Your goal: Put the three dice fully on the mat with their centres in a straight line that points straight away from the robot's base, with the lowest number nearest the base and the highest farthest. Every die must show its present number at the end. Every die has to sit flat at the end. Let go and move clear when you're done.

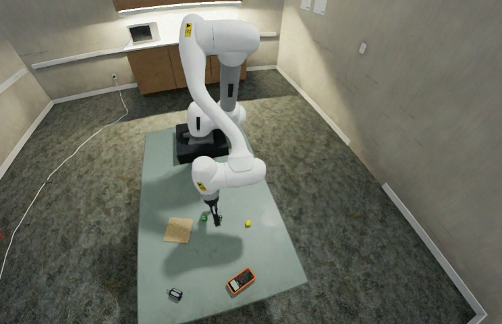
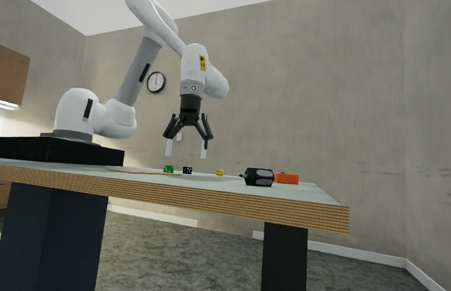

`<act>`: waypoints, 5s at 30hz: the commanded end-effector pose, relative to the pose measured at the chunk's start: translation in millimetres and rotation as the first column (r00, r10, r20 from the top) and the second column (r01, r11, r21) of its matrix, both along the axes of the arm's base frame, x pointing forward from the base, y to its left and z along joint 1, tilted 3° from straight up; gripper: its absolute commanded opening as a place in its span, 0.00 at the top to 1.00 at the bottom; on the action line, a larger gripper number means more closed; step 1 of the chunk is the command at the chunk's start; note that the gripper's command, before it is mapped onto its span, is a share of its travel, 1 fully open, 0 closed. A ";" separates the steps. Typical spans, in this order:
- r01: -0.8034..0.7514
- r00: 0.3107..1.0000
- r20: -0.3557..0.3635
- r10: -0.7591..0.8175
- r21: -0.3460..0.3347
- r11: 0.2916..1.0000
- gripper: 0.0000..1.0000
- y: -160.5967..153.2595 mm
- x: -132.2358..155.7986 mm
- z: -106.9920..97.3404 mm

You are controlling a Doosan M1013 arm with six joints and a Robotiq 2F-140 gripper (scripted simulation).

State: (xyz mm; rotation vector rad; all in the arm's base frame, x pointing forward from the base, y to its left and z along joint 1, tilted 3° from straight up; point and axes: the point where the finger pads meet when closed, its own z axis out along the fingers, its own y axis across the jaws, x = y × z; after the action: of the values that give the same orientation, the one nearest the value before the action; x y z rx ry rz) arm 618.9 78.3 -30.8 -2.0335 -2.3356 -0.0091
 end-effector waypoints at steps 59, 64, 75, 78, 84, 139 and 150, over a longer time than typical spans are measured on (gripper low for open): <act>0.000 1.000 0.001 0.000 0.000 1.000 0.00 154.4 51.7 4.5; 0.000 1.000 0.001 0.000 0.000 1.000 0.00 154.4 51.7 4.5; 0.000 1.000 0.001 0.000 0.000 1.000 0.00 154.4 51.7 4.5; 0.000 1.000 0.001 0.000 0.000 1.000 0.00 154.4 51.7 4.5; 0.000 1.000 0.001 0.000 0.000 1.000 0.00 154.4 51.7 4.5; 0.041 0.999 0.000 -0.041 -0.001 0.999 0.00 167.1 57.7 88.1; 0.042 0.999 0.000 -0.042 -0.001 0.999 0.00 167.1 57.7 88.0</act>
State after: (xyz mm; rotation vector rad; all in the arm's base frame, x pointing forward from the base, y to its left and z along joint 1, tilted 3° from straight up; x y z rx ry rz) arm 676.2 245.2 56.3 -2.0809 -2.2935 -0.0074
